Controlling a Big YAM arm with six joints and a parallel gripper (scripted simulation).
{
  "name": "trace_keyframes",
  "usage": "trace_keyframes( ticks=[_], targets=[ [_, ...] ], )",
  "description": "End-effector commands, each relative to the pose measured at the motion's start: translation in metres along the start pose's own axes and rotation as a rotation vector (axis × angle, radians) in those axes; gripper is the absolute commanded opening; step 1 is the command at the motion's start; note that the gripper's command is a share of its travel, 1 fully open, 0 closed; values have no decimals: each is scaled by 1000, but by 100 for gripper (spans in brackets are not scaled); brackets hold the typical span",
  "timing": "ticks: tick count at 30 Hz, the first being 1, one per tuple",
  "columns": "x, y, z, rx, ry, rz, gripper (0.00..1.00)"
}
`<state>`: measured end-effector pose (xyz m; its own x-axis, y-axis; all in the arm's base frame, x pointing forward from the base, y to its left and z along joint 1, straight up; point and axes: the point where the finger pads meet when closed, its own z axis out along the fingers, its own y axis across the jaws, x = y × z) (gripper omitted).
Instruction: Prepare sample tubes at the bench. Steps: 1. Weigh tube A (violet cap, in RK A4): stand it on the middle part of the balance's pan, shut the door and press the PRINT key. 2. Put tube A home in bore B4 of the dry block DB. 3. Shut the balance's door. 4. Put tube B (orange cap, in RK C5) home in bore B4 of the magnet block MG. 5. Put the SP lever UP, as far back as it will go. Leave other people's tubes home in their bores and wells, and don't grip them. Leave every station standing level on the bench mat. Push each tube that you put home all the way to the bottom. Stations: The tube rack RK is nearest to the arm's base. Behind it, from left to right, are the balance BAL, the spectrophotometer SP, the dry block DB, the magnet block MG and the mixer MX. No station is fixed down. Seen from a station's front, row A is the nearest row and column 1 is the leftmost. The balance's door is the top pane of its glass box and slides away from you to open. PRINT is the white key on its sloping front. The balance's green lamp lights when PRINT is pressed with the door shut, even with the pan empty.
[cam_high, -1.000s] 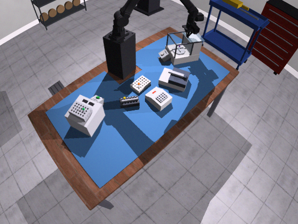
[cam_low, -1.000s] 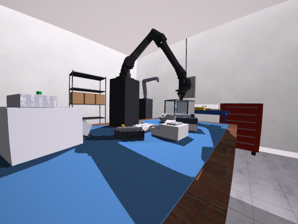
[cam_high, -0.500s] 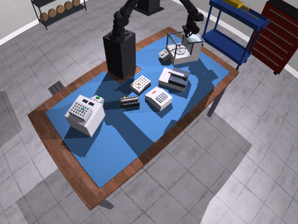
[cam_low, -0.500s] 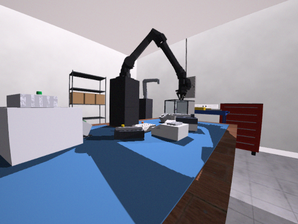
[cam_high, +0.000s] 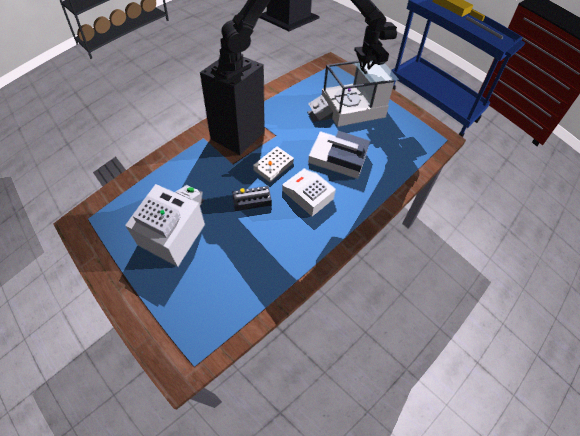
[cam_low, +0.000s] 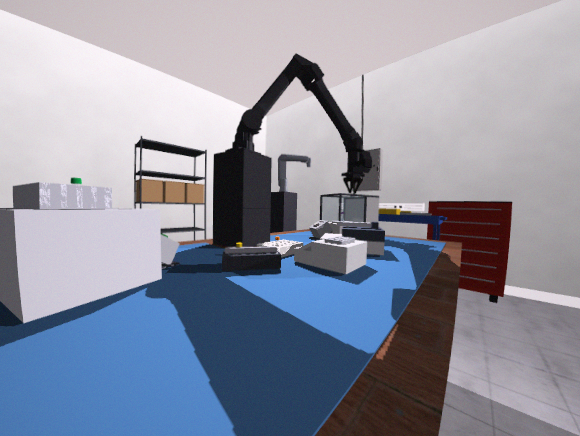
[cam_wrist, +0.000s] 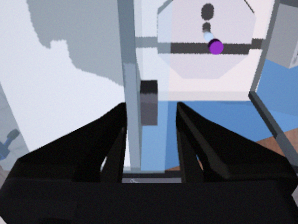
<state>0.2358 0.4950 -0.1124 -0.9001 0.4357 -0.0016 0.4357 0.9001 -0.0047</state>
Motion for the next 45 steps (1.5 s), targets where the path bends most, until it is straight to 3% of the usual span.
trace_keyframes(
  ticks=[1,8,23,31,32,45],
  targets=[
    [0,3,-23,-22,3,-1,30],
    [0,5,-32,-25,3,-1,30],
    [0,25,-71,-70,3,-1,30],
    [0,26,-80,-71,3,-1,30],
    [0,13,-60,-36,1,0,30],
    [0,13,-60,-36,1,0,30]
  ],
)
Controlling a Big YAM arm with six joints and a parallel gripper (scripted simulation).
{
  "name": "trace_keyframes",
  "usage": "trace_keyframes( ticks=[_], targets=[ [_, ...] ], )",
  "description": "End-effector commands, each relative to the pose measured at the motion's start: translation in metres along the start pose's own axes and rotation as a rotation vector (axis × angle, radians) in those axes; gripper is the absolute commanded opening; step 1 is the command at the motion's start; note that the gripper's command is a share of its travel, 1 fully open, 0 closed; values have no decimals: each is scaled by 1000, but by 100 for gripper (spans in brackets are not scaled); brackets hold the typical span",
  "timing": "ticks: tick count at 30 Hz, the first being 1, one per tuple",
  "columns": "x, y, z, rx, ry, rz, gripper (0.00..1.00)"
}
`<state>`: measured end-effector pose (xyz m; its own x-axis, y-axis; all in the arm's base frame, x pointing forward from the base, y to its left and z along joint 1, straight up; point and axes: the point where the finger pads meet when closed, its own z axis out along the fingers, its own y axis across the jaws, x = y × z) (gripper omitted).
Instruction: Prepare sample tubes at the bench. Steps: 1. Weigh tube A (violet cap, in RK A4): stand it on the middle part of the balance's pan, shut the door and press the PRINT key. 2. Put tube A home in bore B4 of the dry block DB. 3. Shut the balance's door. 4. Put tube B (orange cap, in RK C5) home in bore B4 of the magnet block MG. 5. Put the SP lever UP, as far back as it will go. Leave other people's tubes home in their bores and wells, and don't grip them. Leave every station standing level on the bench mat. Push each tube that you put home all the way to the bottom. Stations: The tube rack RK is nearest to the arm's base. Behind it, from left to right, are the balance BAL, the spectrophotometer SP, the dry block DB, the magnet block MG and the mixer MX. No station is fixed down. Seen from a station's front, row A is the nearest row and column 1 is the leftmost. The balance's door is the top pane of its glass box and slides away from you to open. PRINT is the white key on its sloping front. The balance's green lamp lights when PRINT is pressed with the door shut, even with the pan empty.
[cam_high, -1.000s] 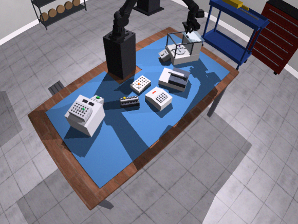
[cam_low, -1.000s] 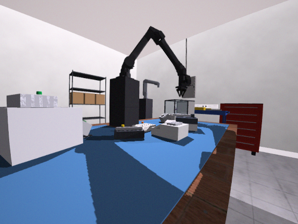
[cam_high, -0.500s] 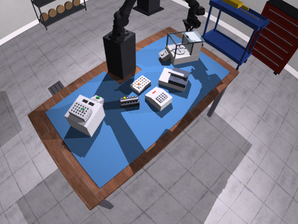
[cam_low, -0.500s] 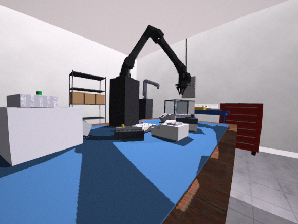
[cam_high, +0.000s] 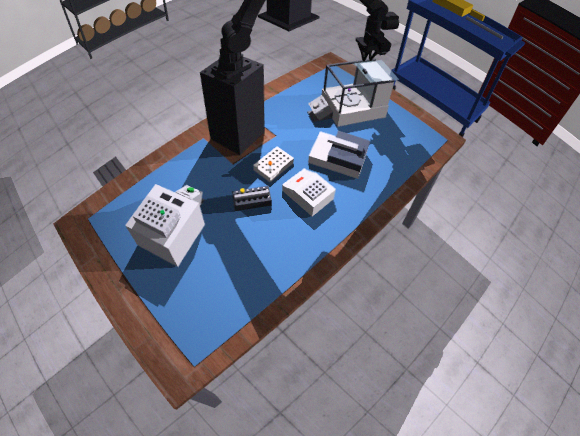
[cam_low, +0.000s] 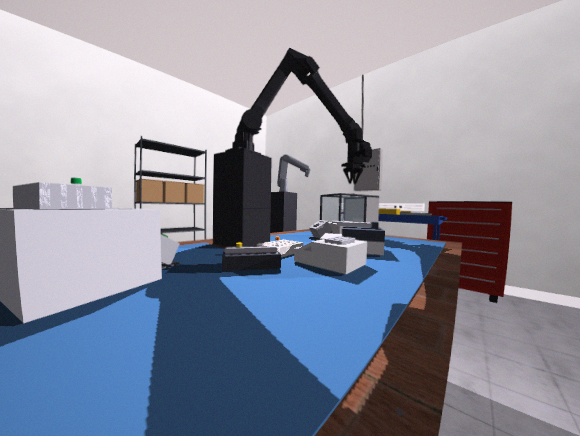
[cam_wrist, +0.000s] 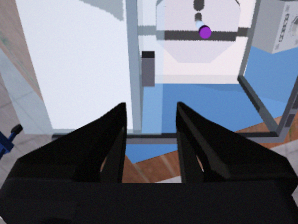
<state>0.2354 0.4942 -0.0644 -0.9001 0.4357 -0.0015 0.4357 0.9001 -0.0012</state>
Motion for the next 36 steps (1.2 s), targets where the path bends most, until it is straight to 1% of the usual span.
trace_keyframes(
  ticks=[1,24,25,28,29,31,36],
  targets=[
    [0,14,-12,-33,1,0,30],
    [0,14,-12,-33,1,0,30],
    [-1,1,-14,-42,1,-42,36],
    [-1,0,-14,-42,-2,-143,36],
    [-3,-8,-13,-41,-3,-174,36],
    [-3,-8,-13,-41,-3,-174,36],
    [-2,-8,-13,-41,-6,-341,36]
  ],
)
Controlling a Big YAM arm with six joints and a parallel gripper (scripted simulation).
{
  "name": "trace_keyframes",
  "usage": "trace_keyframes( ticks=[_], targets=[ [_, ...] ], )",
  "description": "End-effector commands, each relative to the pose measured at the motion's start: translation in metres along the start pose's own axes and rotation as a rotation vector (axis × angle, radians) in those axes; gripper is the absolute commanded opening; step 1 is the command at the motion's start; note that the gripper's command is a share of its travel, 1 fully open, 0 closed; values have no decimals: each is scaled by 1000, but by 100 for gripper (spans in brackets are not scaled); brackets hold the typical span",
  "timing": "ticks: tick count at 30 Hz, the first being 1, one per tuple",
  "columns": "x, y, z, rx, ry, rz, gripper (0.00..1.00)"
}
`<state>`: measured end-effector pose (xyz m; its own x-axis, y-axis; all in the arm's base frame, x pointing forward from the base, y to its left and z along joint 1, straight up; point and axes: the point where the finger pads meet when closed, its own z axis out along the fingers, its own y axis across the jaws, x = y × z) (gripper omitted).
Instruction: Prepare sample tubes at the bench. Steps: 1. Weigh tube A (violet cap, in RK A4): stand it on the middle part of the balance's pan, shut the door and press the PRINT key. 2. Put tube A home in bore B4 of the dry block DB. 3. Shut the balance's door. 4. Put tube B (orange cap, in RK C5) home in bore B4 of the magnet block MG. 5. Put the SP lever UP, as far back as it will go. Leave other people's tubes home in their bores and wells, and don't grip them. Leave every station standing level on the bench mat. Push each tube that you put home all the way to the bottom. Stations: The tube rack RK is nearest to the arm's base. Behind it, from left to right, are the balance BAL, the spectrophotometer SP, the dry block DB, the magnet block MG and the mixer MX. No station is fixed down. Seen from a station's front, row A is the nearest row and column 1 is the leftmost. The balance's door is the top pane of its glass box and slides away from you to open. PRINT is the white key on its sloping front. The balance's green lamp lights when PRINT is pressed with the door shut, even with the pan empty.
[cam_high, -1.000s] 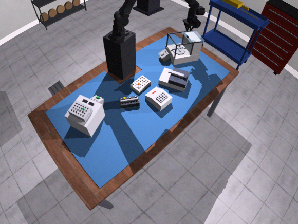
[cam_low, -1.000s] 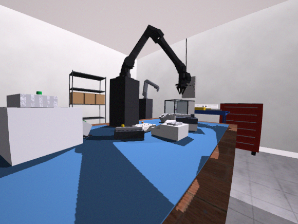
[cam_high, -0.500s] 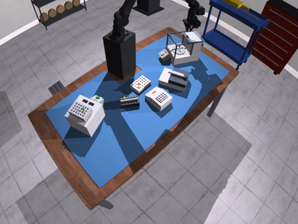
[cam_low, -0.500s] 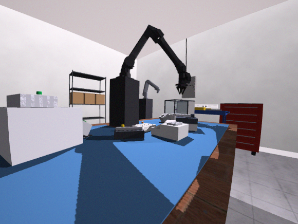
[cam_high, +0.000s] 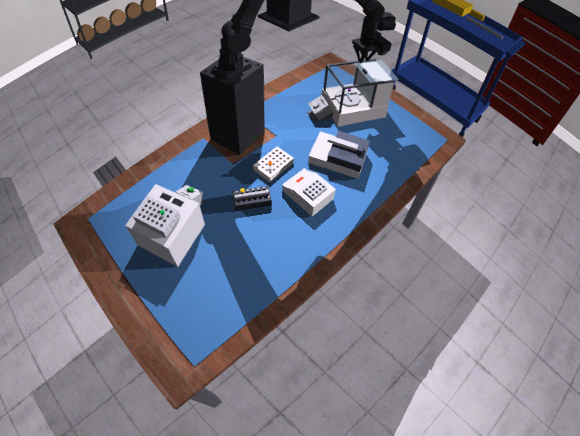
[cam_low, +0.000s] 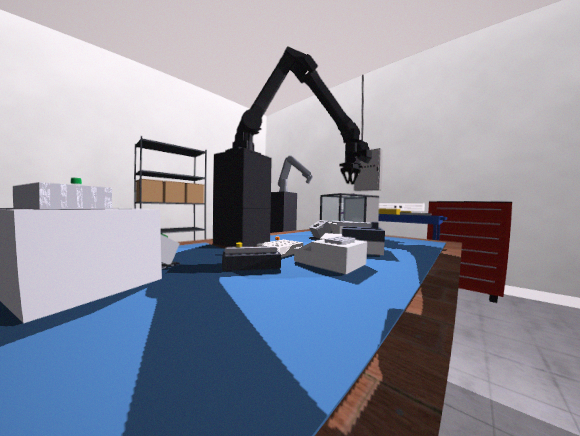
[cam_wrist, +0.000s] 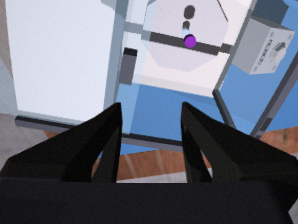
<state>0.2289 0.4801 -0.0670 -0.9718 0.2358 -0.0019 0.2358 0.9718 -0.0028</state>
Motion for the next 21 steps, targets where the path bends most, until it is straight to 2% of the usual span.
trace_keyframes(
  ticks=[1,10,12,21],
  targets=[
    [-3,6,-15,-37,-9,-161,36],
    [-4,-8,-14,-40,-15,-435,36],
    [-4,-8,-14,-40,-15,-435,36],
    [-2,-16,-13,-38,-21,-736,36]
  ],
)
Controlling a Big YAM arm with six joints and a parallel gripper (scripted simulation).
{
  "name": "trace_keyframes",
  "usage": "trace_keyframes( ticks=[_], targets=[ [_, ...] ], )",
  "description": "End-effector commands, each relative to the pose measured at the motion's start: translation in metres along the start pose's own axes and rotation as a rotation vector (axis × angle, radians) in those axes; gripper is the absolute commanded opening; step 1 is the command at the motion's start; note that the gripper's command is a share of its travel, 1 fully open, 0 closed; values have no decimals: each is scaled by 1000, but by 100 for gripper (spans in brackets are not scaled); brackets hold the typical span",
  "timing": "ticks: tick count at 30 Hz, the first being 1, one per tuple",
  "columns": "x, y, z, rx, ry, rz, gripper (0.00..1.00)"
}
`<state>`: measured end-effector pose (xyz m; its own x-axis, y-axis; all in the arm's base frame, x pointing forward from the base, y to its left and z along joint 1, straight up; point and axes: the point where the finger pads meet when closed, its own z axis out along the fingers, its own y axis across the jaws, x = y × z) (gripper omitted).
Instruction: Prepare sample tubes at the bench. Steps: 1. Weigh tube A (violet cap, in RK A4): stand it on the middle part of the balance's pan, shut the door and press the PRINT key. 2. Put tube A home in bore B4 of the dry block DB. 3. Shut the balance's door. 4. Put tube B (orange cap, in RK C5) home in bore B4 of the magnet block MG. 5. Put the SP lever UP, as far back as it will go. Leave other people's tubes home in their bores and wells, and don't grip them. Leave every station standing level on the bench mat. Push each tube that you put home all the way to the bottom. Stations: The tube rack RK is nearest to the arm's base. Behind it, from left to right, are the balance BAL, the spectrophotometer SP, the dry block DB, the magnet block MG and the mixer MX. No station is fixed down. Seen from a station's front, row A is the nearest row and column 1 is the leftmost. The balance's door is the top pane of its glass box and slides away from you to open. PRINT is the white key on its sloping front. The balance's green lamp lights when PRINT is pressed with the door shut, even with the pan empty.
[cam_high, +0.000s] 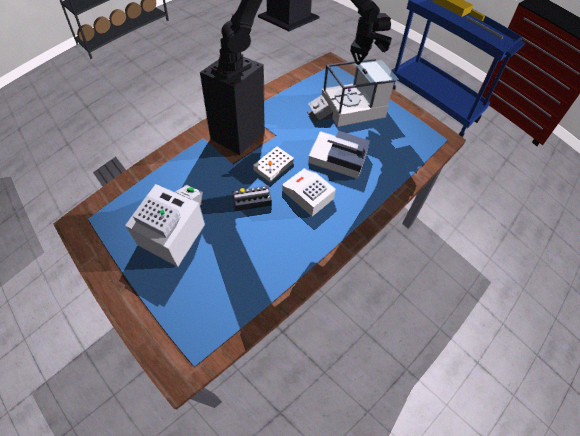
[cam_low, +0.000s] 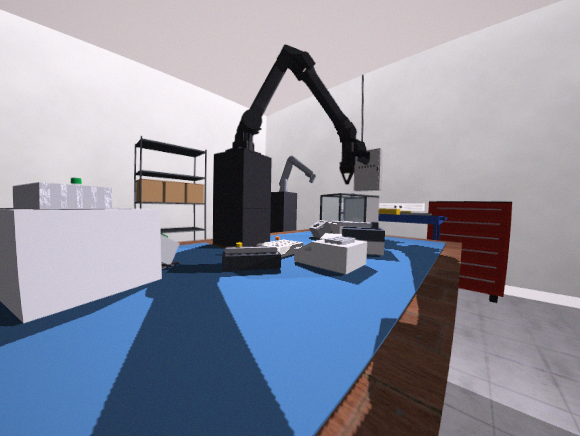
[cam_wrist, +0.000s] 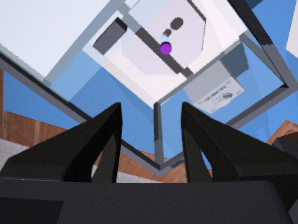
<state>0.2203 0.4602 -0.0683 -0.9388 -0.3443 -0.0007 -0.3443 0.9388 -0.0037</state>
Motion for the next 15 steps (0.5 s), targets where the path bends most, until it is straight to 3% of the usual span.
trace_keyframes(
  ticks=[1,15],
  targets=[
    [-8,2,-14,-30,-30,-180,36],
    [3,-9,-12,-24,-34,-559,36]
  ],
)
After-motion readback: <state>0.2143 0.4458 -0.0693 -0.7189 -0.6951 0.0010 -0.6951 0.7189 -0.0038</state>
